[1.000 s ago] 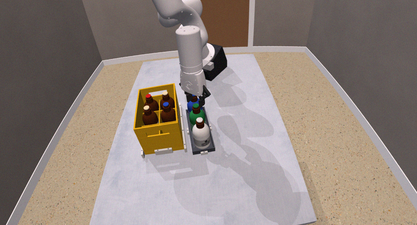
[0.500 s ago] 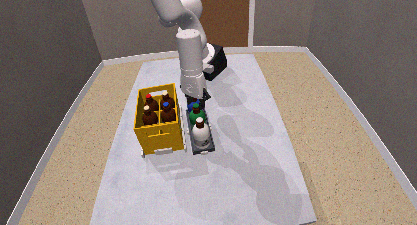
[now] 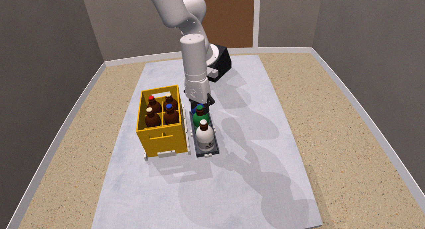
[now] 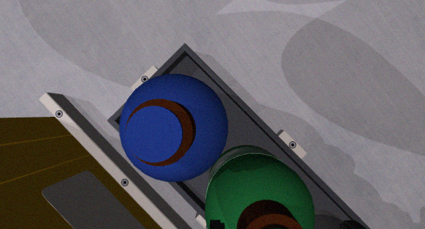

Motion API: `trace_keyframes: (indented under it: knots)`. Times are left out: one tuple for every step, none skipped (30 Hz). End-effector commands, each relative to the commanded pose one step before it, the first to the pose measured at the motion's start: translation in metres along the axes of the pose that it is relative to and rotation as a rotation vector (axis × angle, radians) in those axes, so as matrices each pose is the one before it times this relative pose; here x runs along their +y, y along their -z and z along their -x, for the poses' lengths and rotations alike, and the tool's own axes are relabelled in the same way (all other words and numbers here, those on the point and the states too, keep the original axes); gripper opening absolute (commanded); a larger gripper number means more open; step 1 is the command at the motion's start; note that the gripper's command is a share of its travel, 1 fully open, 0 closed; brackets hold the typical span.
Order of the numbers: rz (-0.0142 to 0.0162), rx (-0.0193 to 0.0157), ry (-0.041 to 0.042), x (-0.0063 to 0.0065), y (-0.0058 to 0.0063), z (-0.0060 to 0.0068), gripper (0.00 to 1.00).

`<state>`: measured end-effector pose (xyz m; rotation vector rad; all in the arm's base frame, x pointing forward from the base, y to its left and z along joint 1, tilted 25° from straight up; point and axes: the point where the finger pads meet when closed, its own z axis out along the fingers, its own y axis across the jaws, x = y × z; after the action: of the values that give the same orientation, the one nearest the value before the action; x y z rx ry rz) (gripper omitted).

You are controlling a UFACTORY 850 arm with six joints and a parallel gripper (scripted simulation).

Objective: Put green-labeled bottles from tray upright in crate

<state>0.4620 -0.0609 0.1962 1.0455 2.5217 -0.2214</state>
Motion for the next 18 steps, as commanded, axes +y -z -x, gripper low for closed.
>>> trace_keyframes:
  knots:
    - [0.00109,-0.00173,-0.00028,0.00036,-0.00341,0.00040,0.66]
    - [-0.00001,-0.00002,0.00000,0.00000,-0.00070,0.00001,0.66]
    - [-0.00001,-0.00002,0.00000,0.00000,-0.00064,0.00001,0.66]
    - [0.00000,-0.00001,0.00000,0.00000,-0.00058,0.00000,0.66]
    - [0.00000,0.00000,0.00000,0.00000,-0.00052,0.00000,0.66]
    - [0.00000,0.00000,0.00000,0.00000,-0.00046,0.00000,0.66]
    - [0.00000,0.00001,0.00000,0.00000,-0.00040,0.00000,0.66]
    - [0.00000,0.00001,0.00000,0.00000,-0.00034,0.00000,0.66]
    - [0.00000,0.00001,0.00000,0.00000,-0.00028,0.00000,0.66]
    - [0.00000,0.00000,0.00000,0.00000,0.00000,0.00000,0.66]
    - [0.00000,0.00000,0.00000,0.00000,0.00000,0.00000,0.66]
    - [0.00000,0.00001,0.00000,0.00000,-0.00023,0.00000,0.66]
    - [0.00000,0.00001,0.00000,0.00000,-0.00018,0.00000,0.66]
    - [0.00000,0.00000,0.00000,0.00000,-0.00013,0.00000,0.66]
    - [0.00000,0.00000,0.00000,0.00000,-0.00009,0.00000,0.66]
    - [0.00000,0.00000,0.00000,0.00000,-0.00006,0.00000,0.66]
    - [0.00000,0.00000,0.00000,0.00000,-0.00003,0.00000,0.66]
    - [0.00000,0.00000,0.00000,0.00000,-0.00001,0.00000,0.66]
